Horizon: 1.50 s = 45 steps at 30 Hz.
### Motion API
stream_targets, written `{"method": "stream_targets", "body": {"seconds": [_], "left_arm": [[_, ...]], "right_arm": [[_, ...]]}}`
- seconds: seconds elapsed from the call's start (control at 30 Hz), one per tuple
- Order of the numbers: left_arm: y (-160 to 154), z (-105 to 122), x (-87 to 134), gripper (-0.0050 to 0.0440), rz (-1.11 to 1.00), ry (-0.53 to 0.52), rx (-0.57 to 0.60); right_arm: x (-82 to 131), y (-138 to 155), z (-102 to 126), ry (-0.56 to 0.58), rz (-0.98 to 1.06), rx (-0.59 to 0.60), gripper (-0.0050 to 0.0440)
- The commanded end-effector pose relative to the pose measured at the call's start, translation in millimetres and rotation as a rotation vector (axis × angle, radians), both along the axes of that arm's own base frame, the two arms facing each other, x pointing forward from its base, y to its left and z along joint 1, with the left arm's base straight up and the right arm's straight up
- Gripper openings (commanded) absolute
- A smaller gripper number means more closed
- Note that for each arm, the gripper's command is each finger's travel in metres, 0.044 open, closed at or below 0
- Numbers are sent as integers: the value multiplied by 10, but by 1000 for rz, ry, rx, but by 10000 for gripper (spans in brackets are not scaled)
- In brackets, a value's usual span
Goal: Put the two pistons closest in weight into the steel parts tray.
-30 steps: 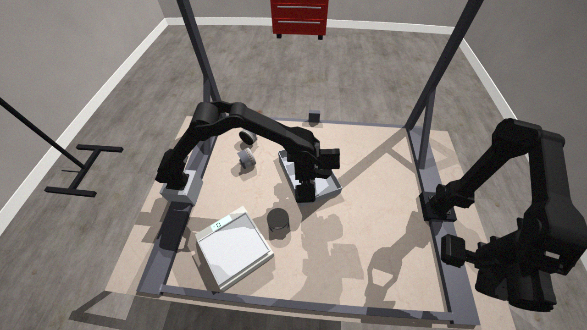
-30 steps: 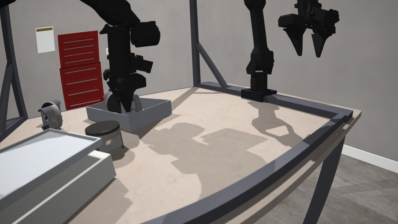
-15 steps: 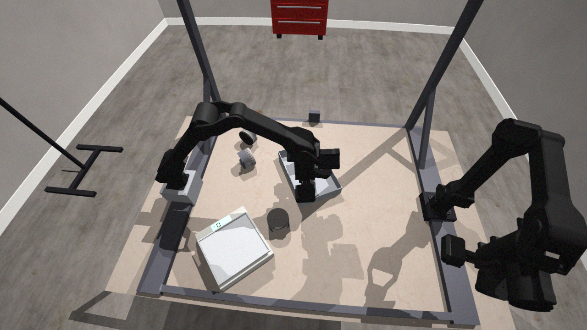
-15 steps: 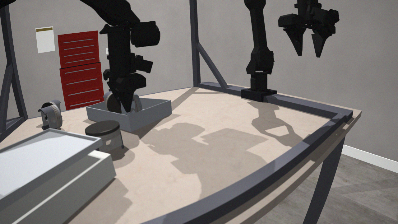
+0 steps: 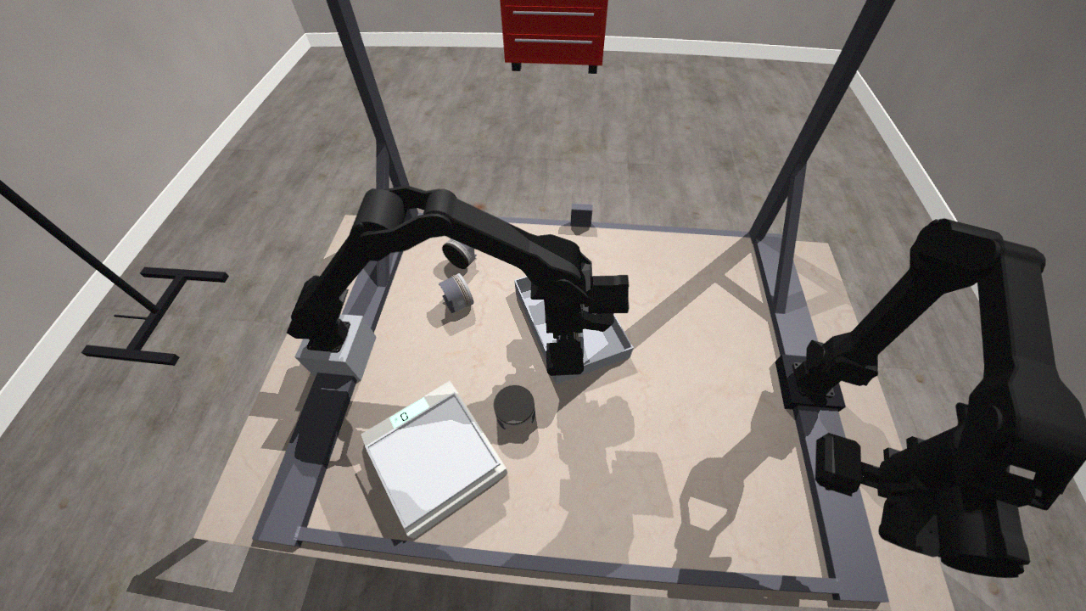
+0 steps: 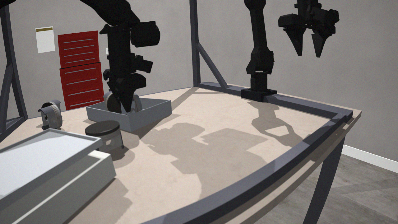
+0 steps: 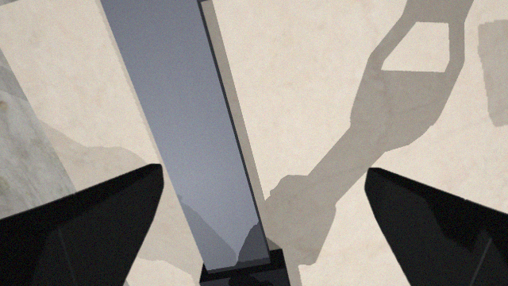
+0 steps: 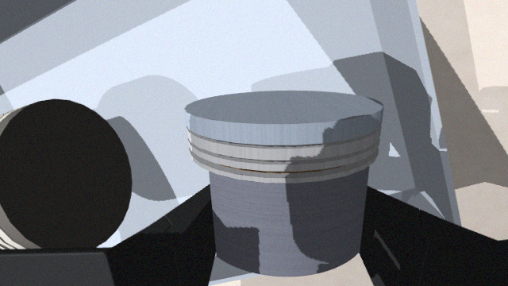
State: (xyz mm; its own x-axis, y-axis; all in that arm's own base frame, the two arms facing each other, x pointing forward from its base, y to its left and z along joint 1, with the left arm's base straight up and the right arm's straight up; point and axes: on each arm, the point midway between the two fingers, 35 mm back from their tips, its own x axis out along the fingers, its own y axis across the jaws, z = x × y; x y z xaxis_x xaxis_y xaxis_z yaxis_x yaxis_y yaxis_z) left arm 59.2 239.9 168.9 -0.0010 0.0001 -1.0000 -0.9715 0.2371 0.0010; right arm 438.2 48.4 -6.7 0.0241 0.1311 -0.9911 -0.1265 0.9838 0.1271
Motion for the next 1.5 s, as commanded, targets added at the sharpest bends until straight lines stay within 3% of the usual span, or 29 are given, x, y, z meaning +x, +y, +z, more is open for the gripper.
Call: {"method": "stream_targets", "body": {"seconds": [0.0,0.83,0.87,0.9,1.47], "left_arm": [[38,47,8,400,-2,-5,17],[38,47,8,400,-2,-5,17],[38,47,8,400,-2,-5,17],[38,47,8,400,-2,-5,17],[38,47,8,400,-2,-5,17]], "right_arm": [[59,27,107,-36,4,5,158],[59,27,99,-36,4,5,158],[11,31,-2,-9,4,4,158],[59,27,99,-36,4,5,158],[57,27,152,-36,4,5,158]]}}
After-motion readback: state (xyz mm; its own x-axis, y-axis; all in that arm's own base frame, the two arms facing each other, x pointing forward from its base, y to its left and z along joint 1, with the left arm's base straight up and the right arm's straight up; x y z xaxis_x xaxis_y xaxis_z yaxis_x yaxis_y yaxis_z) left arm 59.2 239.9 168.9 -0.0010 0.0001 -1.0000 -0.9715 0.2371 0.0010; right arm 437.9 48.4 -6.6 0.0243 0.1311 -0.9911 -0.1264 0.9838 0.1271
